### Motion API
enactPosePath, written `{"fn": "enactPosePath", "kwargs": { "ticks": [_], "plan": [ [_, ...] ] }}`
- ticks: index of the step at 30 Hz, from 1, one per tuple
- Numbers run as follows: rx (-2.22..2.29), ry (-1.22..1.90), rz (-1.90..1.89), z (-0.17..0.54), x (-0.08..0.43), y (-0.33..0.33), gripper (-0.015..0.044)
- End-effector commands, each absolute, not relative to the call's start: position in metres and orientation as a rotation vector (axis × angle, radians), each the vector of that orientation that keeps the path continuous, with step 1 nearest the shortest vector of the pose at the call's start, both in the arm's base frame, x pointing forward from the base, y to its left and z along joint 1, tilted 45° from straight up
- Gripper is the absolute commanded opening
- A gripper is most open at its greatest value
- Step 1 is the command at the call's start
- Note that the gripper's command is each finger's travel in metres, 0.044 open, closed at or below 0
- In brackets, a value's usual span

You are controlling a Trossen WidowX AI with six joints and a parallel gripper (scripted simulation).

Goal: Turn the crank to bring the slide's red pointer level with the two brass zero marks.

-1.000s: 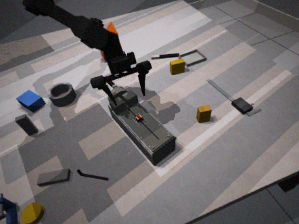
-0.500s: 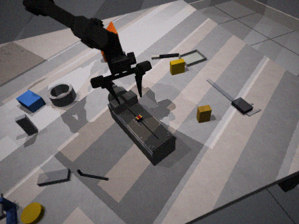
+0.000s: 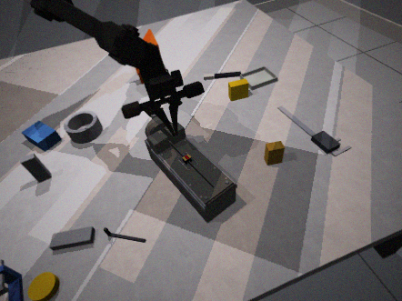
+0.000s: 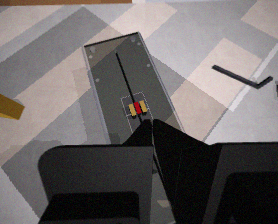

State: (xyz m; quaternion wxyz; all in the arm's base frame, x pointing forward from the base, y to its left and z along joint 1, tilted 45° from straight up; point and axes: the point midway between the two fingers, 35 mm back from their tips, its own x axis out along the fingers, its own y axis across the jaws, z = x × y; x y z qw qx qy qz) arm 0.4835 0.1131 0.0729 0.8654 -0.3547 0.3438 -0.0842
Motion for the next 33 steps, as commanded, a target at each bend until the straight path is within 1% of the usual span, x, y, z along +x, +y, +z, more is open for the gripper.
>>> {"fn": "enactPosePath", "kwargs": {
  "ticks": [1,13,30,31,33],
  "plan": [
    [-0.746,0.721,-0.169,0.0723,0.4835,0.1139,0.0],
    [-0.743,0.72,-0.176,0.0729,0.4835,0.1131,0.0],
    [-0.743,0.72,-0.176,0.0729,0.4835,0.1131,0.044],
    [-0.743,0.72,-0.176,0.0729,0.4835,0.1131,0.044],
    [-0.743,0.72,-0.176,0.0729,0.4835,0.1131,0.0387]
  ]
}}
